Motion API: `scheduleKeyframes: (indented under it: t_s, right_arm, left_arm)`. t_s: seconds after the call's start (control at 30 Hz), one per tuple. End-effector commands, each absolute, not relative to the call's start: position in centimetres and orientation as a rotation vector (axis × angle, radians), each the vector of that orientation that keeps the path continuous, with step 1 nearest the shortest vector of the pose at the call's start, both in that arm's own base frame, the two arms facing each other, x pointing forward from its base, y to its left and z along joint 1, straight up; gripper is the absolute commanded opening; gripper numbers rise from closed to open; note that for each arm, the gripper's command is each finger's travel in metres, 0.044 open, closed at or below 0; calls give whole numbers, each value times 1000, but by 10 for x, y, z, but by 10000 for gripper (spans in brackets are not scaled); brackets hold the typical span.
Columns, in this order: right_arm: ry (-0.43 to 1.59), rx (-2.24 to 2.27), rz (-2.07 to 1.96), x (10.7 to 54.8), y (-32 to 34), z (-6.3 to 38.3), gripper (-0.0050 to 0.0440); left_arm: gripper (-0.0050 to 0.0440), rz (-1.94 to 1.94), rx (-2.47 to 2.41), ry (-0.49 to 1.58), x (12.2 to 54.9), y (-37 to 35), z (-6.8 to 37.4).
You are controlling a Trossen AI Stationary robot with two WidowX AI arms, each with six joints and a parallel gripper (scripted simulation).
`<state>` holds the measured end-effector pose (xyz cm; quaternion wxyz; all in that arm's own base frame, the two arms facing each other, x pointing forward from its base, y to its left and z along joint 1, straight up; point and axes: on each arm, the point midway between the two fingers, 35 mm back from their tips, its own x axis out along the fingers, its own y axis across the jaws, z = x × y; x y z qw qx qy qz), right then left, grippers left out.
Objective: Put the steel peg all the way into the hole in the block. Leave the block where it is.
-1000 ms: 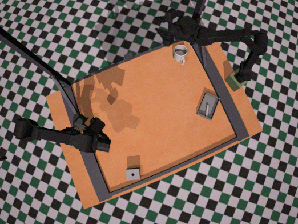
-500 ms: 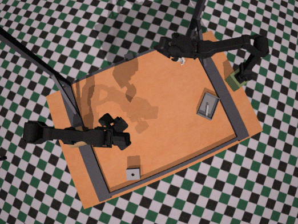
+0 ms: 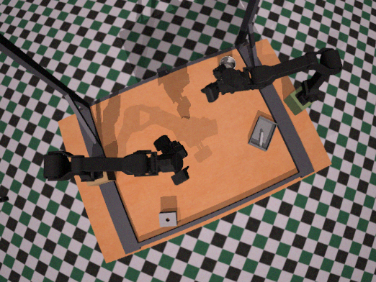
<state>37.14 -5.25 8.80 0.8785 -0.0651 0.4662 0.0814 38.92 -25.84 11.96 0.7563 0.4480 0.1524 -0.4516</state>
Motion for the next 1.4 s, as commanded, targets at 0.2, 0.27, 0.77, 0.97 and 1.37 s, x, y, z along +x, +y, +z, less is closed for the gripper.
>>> scheduleKeyframes:
  t_s: [0.2, 0.27, 0.77, 0.97, 1.37]
  right_arm:
    - [777, -103, 51, 440, -50, 116, 440]
    - [747, -92, 37, 450, -49, 120, 440]
    - [579, -19, -31, 496, -38, 142, 440]
    - [540, 1, -43, 506, -35, 147, 440]
    - [533, 16, -49, 510, -34, 143, 440]
  left_arm:
    - [180, -746, 620, 690, 391, -185, 93]
    - [180, -693, 550, 756, 390, -172, 86]
    - [180, -253, 56, 1113, 364, -87, 43]
    - [180, -74, -116, 1199, 350, -60, 32]
    - [180, 426, -534, 1337, 303, 0, 7]
